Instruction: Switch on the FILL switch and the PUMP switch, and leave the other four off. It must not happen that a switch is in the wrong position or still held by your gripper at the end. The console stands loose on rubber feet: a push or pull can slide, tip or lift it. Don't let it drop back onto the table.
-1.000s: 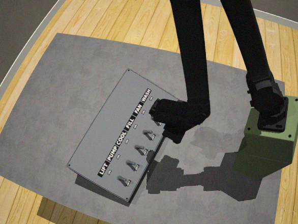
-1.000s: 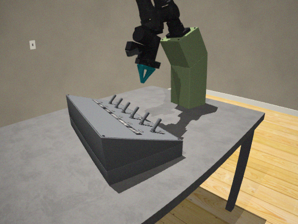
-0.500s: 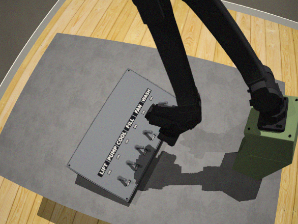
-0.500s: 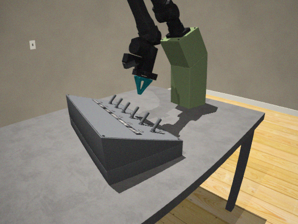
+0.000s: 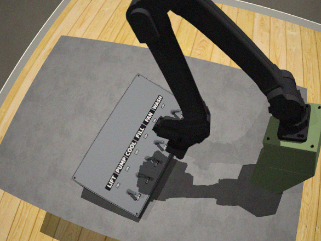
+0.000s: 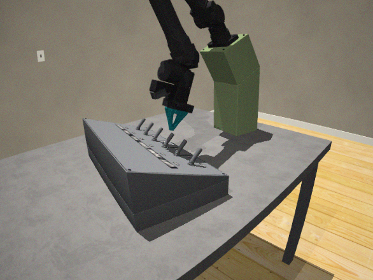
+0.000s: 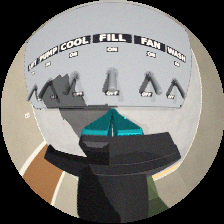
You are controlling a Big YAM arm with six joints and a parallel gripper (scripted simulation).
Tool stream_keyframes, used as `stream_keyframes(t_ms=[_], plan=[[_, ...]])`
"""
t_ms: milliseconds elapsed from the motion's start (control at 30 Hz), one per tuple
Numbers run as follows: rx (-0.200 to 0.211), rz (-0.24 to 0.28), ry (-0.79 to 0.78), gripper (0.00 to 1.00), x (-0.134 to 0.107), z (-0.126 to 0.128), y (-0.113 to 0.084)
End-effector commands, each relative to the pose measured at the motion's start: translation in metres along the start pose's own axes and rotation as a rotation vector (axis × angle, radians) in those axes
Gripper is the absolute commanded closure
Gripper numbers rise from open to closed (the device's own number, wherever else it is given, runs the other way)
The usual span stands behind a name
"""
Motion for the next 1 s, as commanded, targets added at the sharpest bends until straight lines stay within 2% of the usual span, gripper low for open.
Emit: stream_keyframes(t_ms=[0,133,967], plan=[[-0.006,-0.021,0.002,1.0,0.0027,-0.0035,0.0062],[-0.001,-0.037,0.004,1.0,0.0081,-0.0015,0.0055],[-0.003,-0.024,0.004,1.0,0.0032,-0.0025,0.0073]])
Point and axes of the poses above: the point where the finger pads meet when closed, its own y axis out along the fingers, its own z axis across the jaws, x = y × z, the point moved 10 cm from there along -y, back along the fingers, and after that the axes turned 13 degrees about -y, right-handed, at the moved point
